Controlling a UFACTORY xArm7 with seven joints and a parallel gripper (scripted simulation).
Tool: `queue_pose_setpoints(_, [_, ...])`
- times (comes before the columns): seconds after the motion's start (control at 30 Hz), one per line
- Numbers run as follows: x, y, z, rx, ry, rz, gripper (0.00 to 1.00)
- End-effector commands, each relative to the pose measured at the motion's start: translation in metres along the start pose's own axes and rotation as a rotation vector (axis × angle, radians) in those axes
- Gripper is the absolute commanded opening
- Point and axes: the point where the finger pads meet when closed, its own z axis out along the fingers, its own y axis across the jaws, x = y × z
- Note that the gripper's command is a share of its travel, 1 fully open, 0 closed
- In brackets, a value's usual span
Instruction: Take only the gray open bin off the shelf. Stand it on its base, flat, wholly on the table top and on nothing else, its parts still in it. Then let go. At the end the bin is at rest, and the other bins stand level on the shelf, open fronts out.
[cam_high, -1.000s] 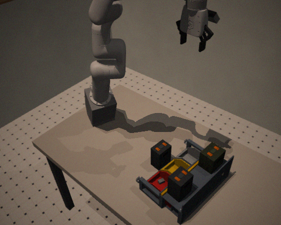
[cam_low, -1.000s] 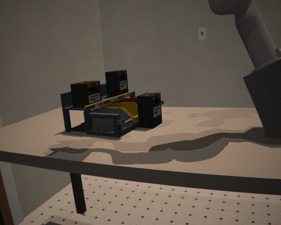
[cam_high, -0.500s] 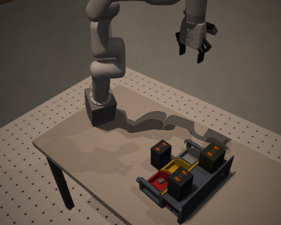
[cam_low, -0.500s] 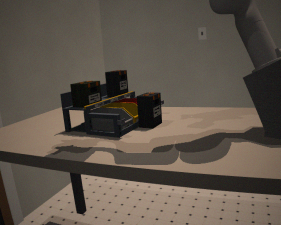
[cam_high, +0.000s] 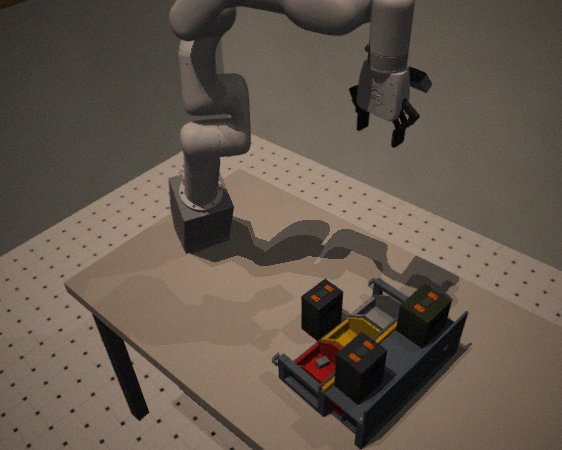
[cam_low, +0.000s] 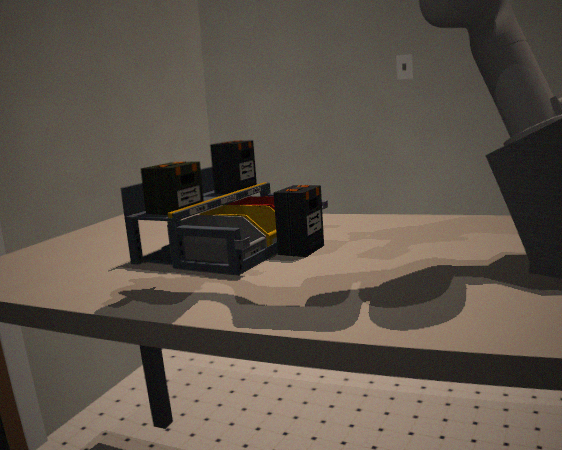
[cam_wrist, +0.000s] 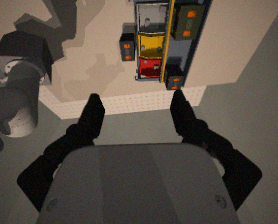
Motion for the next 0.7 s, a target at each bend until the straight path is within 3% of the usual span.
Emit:
queue_pose_setpoints(0.0, [0.002, 0.002, 0.000, -0.016, 0.005, -0.002, 1.00])
queue_pose_setpoints(0.2, [0.002, 0.002, 0.000, -0.016, 0.005, -0.002, 1.00])
queue_pose_setpoints(0.37, [0.002, 0.003, 0.049, -0.017, 0.005, -0.002, 1.00])
queue_pose_setpoints(0.67, [0.002, 0.003, 0.049, -0.017, 0.005, -0.002, 1.00])
